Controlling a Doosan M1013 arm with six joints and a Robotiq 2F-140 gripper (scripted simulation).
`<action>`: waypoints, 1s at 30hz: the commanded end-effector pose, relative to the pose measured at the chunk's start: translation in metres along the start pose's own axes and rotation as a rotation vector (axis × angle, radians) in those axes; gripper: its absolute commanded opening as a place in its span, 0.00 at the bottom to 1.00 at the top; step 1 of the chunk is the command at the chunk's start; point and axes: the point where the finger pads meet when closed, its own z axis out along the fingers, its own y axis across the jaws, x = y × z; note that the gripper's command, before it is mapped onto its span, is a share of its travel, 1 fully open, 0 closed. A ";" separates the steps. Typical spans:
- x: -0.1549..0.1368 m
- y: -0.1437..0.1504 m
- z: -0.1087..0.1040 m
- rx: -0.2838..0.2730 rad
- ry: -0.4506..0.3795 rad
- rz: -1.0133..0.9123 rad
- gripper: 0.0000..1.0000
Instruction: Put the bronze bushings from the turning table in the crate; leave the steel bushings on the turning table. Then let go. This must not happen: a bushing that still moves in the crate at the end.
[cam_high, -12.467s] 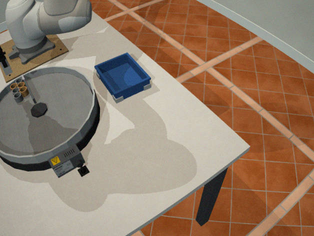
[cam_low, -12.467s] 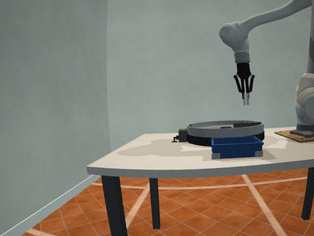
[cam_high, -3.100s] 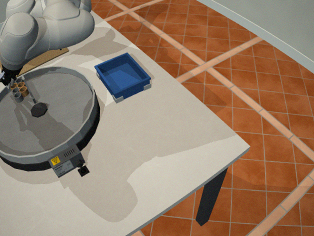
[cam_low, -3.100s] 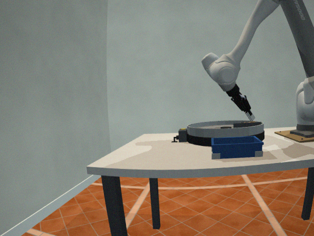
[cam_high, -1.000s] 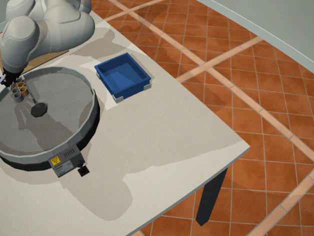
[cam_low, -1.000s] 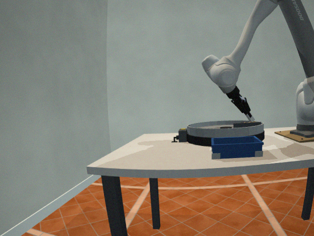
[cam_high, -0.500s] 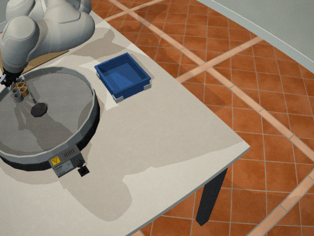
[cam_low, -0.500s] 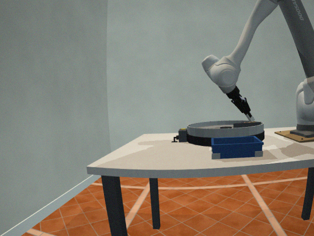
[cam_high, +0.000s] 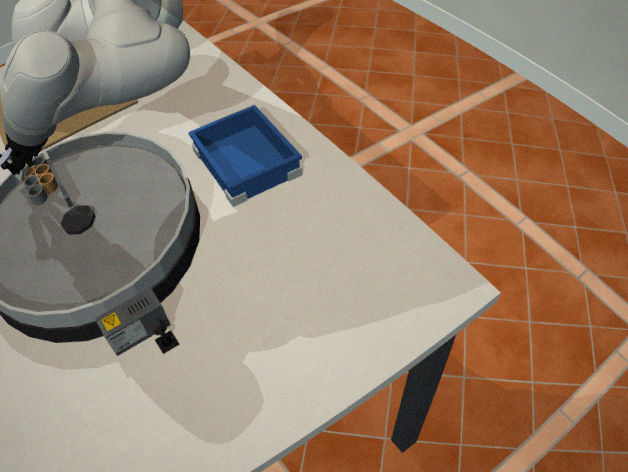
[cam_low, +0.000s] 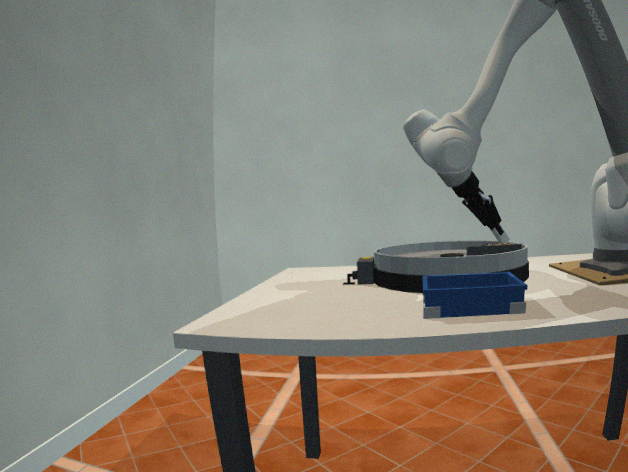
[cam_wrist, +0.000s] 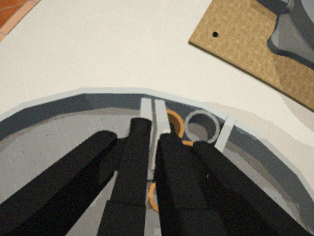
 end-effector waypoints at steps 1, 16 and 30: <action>0.000 0.001 0.000 -0.002 0.000 0.000 0.00; 0.024 0.000 -0.029 -0.002 0.000 0.000 0.00; 0.037 0.000 -0.044 -0.002 0.000 0.000 0.00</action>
